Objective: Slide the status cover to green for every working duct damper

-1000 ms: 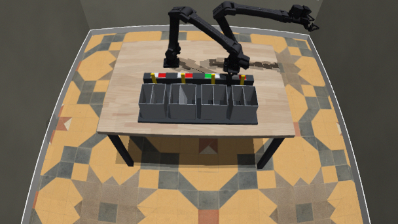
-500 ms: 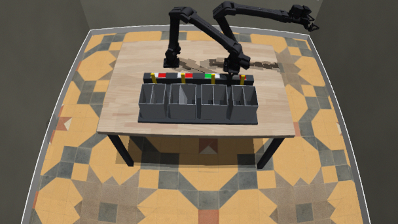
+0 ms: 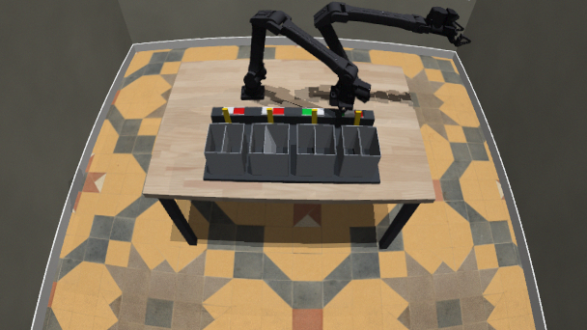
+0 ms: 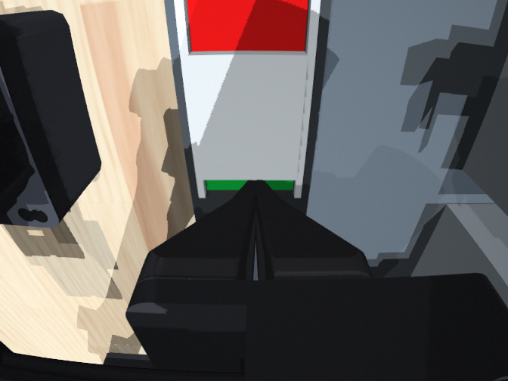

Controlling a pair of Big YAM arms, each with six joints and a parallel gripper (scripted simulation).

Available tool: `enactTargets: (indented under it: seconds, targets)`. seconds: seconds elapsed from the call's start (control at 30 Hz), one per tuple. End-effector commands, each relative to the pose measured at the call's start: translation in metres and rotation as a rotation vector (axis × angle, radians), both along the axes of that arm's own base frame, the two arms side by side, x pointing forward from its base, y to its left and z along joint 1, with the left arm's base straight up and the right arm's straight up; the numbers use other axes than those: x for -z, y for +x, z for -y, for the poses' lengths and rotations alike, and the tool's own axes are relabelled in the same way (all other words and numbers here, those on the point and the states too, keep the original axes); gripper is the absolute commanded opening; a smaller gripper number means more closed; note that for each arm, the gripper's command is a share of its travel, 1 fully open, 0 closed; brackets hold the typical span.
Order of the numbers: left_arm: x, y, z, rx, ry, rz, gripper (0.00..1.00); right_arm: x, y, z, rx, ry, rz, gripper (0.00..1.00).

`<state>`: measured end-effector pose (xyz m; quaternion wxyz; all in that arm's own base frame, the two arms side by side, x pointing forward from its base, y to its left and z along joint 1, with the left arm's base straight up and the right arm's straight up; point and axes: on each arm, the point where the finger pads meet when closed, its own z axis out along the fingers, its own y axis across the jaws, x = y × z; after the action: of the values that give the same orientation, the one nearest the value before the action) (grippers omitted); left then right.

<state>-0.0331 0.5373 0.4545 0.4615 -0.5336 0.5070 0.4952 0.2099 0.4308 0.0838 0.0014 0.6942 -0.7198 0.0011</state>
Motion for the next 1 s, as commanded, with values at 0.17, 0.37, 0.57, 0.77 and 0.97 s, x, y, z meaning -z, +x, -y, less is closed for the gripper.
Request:
enactTargets:
  seconds: [0.17,0.37,0.57,0.77,0.97]
  targets:
    - [-0.046,0.004,-0.007,0.007,0.084,0.005,1.0,-0.012,0.004,-0.031,-0.005,0.039,0.018,0.0]
    - [-0.046,0.004,-0.007,0.007,0.084,0.005,1.0,-0.012,0.004,-0.033,-0.005,0.038,0.017,0.0]
    - [-0.046,0.004,-0.007,0.007,0.084,0.005,1.0,-0.012,0.004,-0.037,-0.005,0.039,0.018,0.0]
    - [-0.046,0.004,-0.007,0.007,0.084,0.005,1.0,-0.012,0.004,-0.041,-0.005,0.039,0.018,0.0]
    - [-0.046,0.004,-0.007,0.007,0.084,0.005,1.0,-0.011,0.004,-0.043,-0.005,0.039,0.018,0.0]
